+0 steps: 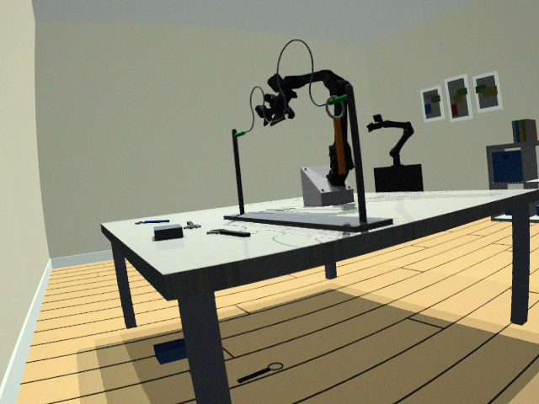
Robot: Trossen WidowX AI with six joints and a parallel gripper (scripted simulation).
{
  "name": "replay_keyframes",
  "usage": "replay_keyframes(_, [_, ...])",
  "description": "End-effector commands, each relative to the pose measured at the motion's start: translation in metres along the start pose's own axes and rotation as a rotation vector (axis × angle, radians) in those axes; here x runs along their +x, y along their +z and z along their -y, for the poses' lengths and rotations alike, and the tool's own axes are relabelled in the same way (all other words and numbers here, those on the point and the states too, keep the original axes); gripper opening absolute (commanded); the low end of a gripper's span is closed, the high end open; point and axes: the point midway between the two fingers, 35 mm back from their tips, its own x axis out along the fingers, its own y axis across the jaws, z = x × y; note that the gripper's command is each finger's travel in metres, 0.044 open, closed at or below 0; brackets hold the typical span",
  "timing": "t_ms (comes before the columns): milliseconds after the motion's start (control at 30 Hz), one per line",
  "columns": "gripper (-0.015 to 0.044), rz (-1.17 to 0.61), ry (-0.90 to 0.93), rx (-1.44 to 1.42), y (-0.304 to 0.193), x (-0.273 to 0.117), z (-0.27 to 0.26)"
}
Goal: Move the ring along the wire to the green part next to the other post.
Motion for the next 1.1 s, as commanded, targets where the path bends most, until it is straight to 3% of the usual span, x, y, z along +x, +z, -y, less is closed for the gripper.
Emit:
replay_keyframes(0, [0.016,0.091,0.006,-0.162,0.011,-0.018,-0.032])
replay_keyframes(567, [0.016,0.453,0.035,-0.745,0.019,-0.103,-0.164])
replay_keyframes(1067, [0.016,0.808,0.088,-1.199,-0.025,-0.205,-0.274])
